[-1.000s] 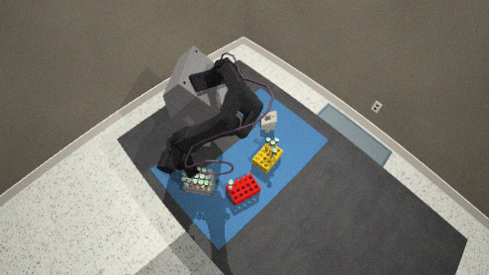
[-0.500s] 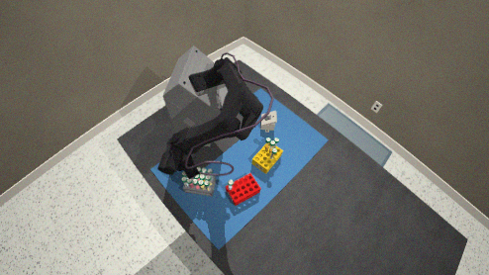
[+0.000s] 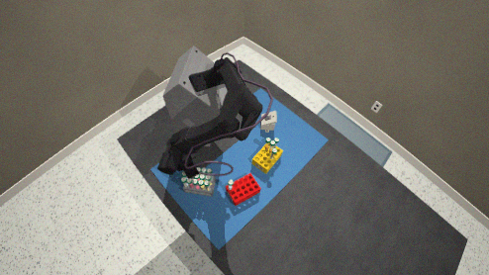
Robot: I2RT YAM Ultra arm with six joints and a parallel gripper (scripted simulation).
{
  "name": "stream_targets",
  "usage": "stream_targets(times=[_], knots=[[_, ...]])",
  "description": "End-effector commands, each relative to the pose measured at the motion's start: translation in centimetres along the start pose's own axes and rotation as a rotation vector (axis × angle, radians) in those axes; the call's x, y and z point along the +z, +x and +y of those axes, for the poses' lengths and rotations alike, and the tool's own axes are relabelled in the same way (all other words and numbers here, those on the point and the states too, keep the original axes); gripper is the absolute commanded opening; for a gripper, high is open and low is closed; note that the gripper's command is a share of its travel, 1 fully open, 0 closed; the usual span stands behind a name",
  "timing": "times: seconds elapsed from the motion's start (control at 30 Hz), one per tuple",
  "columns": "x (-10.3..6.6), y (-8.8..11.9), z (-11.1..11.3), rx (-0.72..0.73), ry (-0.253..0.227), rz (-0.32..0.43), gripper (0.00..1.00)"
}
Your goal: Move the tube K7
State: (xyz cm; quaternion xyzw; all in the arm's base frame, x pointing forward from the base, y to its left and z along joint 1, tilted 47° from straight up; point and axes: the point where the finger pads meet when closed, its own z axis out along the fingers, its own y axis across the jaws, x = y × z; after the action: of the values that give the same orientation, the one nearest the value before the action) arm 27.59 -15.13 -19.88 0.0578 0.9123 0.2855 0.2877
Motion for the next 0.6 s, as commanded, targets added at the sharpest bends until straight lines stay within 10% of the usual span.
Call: stream_targets(times=[0.0,0.57], knots=[[-0.3,-0.63,-1.02,-0.016,0.03,-0.015,0.24],[-0.3,-0.63,-1.02,-0.016,0.03,-0.015,0.3]])
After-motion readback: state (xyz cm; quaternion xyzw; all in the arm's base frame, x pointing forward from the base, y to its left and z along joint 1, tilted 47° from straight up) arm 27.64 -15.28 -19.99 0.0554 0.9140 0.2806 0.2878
